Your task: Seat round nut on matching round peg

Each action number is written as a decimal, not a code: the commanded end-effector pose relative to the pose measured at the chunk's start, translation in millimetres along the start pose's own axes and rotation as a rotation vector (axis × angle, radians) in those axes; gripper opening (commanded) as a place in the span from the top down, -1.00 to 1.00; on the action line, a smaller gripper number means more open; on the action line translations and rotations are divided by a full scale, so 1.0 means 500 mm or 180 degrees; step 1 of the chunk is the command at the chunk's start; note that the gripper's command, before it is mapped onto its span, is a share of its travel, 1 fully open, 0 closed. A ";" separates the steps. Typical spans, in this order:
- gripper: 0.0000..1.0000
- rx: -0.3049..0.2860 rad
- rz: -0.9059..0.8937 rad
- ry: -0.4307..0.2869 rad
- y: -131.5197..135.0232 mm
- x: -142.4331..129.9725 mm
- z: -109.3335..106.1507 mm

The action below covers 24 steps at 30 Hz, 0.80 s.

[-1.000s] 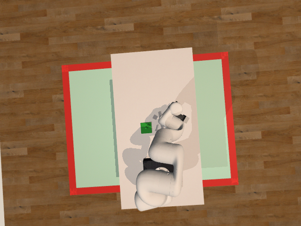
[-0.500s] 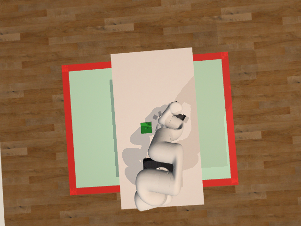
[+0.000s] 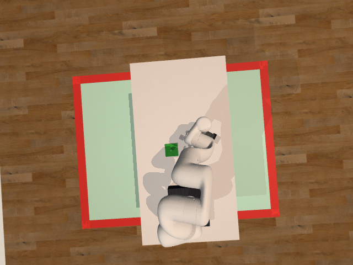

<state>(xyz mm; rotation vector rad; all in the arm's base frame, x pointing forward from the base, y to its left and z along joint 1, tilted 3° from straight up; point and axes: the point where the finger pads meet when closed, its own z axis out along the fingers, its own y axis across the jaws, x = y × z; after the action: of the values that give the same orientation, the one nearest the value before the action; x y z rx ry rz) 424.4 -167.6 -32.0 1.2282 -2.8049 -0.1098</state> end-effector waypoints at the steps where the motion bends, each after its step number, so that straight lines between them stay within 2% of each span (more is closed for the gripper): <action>1: 1.00 -0.0009 -0.0004 0.0022 -0.002 -0.002 -0.001; 18: 1.00 -0.0209 -0.0053 0.0379 0.007 -0.008 0.026; 24: 1.00 -0.0292 -0.0070 0.0586 0.011 -0.007 0.036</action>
<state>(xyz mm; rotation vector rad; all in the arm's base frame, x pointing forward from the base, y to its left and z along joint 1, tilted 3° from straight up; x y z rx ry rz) 420.5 -161.2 -48.4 1.1917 -2.6310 -0.1244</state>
